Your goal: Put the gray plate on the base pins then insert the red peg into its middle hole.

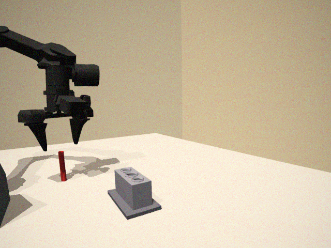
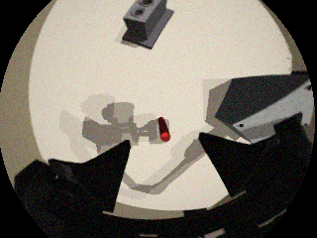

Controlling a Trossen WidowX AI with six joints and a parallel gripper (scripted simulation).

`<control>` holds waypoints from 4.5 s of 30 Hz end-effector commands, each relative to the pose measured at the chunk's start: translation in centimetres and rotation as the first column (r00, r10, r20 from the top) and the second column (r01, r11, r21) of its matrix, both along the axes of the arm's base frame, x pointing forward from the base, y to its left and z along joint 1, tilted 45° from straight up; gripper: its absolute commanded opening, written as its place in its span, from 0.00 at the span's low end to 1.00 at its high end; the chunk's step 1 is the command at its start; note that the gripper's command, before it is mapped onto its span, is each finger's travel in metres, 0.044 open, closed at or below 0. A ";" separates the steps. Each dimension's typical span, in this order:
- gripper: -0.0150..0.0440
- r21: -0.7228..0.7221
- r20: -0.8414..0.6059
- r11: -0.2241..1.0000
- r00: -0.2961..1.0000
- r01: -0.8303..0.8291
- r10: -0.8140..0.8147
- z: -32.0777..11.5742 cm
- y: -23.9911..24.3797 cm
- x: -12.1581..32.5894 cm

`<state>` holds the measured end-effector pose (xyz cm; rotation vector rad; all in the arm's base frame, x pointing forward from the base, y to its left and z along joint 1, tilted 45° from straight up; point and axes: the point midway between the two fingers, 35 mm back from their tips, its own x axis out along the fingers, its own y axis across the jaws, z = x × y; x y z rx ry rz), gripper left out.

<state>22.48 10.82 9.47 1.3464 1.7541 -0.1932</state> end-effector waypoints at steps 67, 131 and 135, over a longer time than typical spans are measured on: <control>0.25 0.001 0.000 1.000 1.000 0.004 -0.004 -2.7 2.6 0.0; 0.25 -0.013 -0.002 1.000 1.000 0.006 -0.006 -3.7 -8.1 8.8; 0.25 -0.013 -0.001 1.000 1.000 0.006 -0.006 -4.5 -8.8 9.4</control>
